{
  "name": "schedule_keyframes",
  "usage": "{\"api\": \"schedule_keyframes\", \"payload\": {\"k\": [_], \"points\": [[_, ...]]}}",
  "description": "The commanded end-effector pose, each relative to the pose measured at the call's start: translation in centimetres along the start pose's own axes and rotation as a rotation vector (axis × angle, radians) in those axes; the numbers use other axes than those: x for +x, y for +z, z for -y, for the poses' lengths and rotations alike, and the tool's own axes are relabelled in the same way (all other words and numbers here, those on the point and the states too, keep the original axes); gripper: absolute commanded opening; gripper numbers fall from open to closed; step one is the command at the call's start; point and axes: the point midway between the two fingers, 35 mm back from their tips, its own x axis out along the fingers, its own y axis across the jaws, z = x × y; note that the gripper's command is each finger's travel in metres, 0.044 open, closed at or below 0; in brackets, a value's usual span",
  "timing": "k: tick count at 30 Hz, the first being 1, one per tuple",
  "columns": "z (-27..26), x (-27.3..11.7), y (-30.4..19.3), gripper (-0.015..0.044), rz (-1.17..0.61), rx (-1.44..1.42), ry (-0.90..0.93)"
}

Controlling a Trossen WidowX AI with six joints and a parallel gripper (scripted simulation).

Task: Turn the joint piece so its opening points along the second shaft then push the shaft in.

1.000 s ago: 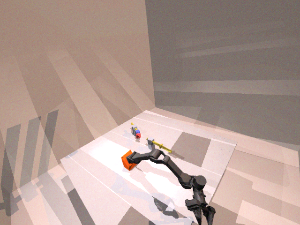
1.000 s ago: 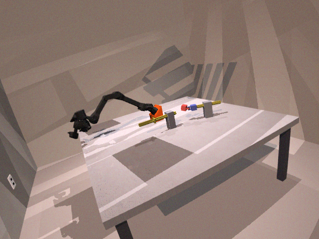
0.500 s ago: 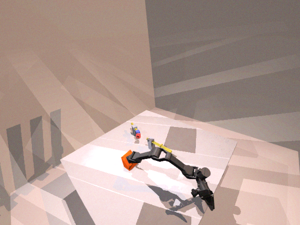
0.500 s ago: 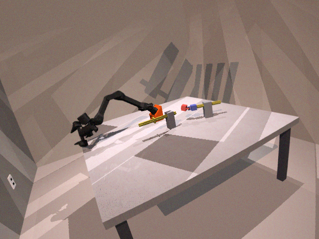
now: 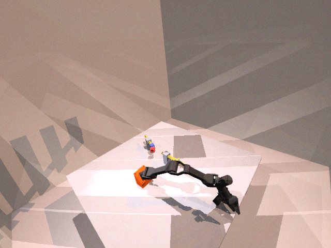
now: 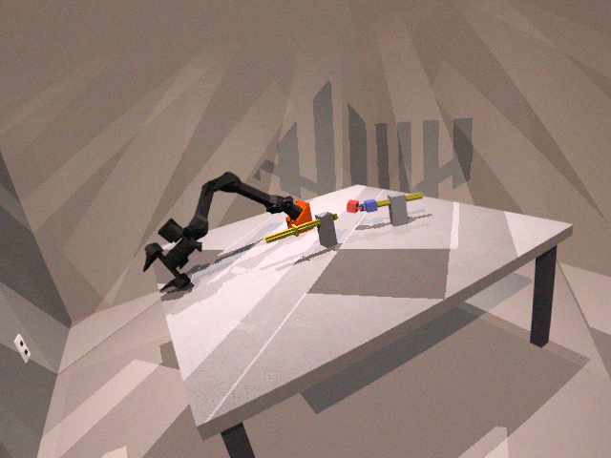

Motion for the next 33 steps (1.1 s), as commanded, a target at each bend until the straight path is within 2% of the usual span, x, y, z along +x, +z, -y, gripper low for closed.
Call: {"api": "schedule_keyframes", "payload": {"k": [1,17,33], "points": [[3.2,-2.1,-1.9,0.0440,-0.056,-0.098,-0.090],[14.2,-13.3,-7.4,0.0440,-0.321,-0.441,-0.405],[22.3,-26.5,-8.4,0.0440,-0.600,-0.787,-0.647]]}}
